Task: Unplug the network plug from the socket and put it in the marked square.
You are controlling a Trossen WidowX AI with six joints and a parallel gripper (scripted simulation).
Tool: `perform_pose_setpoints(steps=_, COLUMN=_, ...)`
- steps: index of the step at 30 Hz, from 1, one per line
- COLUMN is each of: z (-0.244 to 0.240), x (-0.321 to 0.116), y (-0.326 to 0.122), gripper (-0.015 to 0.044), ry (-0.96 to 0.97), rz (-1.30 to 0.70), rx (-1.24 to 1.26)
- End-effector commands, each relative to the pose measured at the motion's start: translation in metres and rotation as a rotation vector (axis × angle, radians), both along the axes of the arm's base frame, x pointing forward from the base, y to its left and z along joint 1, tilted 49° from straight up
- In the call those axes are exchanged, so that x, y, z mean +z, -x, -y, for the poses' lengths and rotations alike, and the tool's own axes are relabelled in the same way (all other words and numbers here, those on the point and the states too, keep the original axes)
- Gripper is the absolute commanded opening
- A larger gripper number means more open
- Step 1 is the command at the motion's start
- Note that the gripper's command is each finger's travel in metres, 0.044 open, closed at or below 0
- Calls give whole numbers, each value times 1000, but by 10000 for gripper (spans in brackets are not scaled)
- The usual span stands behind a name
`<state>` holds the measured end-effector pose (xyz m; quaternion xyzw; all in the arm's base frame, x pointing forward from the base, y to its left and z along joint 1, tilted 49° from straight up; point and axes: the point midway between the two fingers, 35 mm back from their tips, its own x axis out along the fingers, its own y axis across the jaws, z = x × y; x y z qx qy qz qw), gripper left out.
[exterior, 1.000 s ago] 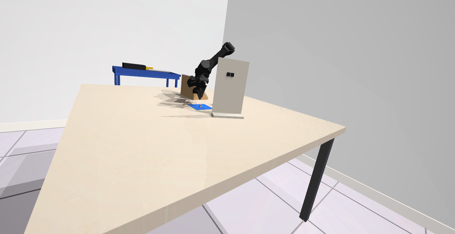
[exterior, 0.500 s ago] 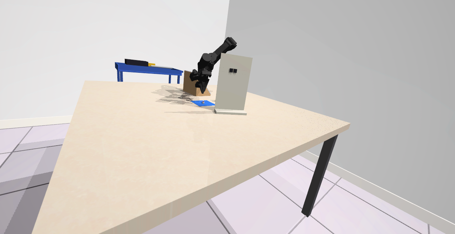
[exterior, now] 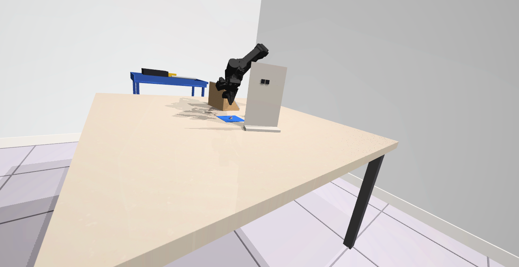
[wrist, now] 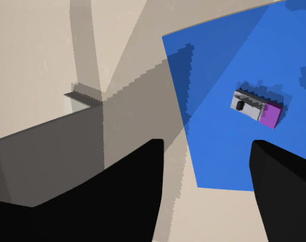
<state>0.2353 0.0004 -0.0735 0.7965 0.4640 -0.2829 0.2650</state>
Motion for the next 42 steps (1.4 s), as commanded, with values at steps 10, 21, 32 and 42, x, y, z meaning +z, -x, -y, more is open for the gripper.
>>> perform_pose_setpoints(steps=10, z=12, x=13, y=-3, gripper=156, ry=2, rz=13, rx=3)
perform_pose_setpoints(steps=21, z=20, x=23, y=-3, gripper=156, ry=0, rz=15, rx=3)
perform_pose_setpoints(steps=32, z=29, x=35, y=-2, gripper=156, ry=-3, rz=17, rx=2)
perform_pose_setpoints(steps=42, z=46, x=43, y=-9, gripper=156, ry=-2, rz=5, rx=-1)
